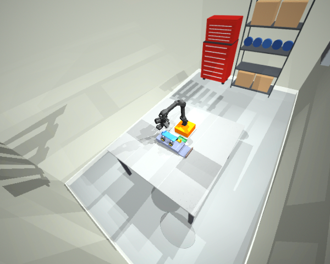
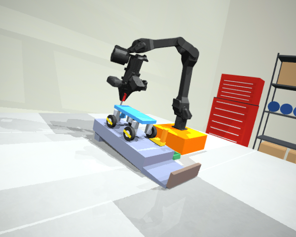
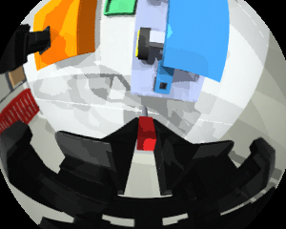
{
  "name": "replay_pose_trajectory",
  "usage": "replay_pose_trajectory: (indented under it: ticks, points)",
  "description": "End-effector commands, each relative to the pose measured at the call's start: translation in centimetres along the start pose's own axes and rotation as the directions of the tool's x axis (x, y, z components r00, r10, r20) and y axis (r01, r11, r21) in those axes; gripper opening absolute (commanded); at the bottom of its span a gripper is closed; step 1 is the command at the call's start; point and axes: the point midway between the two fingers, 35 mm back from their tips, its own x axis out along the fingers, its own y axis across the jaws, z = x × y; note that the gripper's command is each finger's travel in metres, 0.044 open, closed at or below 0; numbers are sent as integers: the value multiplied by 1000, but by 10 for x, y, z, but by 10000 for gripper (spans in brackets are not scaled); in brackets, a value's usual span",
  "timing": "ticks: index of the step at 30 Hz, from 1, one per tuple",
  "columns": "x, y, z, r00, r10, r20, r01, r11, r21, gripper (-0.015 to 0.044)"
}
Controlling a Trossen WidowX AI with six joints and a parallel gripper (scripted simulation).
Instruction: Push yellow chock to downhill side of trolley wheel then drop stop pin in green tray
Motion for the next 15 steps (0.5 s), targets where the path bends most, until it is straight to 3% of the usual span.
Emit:
replay_pose_trajectory:
  ticks: [1,15]
  points:
    - [-1,13,0,1000,-9,-1,9,1000,-1,0]
    - [0,60,-1,1000,-6,-2,6,1000,-2,0]
